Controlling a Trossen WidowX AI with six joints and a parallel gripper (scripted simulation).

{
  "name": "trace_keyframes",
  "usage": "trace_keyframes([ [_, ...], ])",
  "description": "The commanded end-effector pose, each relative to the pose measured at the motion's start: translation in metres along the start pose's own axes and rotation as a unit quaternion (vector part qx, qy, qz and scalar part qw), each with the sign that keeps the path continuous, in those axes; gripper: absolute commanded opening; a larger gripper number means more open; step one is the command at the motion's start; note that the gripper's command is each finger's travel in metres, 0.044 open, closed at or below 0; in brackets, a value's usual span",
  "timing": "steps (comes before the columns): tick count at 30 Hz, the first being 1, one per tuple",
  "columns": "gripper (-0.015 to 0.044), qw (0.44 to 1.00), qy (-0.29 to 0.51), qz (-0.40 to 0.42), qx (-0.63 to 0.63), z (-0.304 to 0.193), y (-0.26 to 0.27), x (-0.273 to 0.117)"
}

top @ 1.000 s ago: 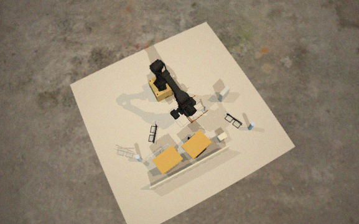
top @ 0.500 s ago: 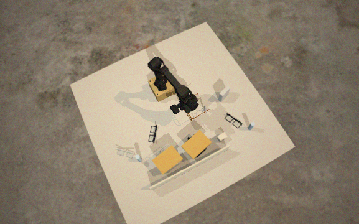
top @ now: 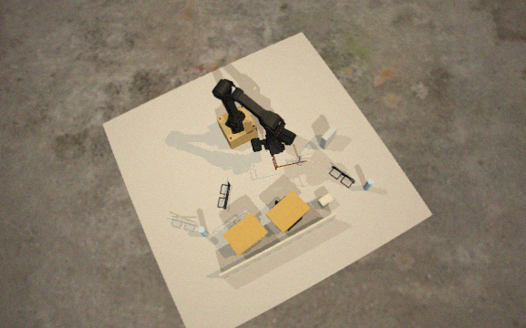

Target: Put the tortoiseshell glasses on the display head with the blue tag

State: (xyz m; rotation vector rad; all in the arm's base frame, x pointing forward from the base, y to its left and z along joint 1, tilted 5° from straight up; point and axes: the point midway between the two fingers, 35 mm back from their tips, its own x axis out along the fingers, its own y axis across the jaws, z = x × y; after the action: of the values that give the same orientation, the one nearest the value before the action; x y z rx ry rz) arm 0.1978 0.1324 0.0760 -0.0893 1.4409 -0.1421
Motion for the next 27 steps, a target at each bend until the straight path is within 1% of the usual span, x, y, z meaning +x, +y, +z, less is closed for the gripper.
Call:
trace_keyframes([
  [1, 0.0000, 0.999, -0.014, -0.005, 0.045, -0.010, 0.001, -0.006],
  [14, 0.0000, 0.981, -0.062, -0.001, 0.182, -0.039, 0.005, -0.024],
  [27, 0.0000, 0.943, -0.107, 0.030, 0.315, -0.065, 0.004, -0.039],
])
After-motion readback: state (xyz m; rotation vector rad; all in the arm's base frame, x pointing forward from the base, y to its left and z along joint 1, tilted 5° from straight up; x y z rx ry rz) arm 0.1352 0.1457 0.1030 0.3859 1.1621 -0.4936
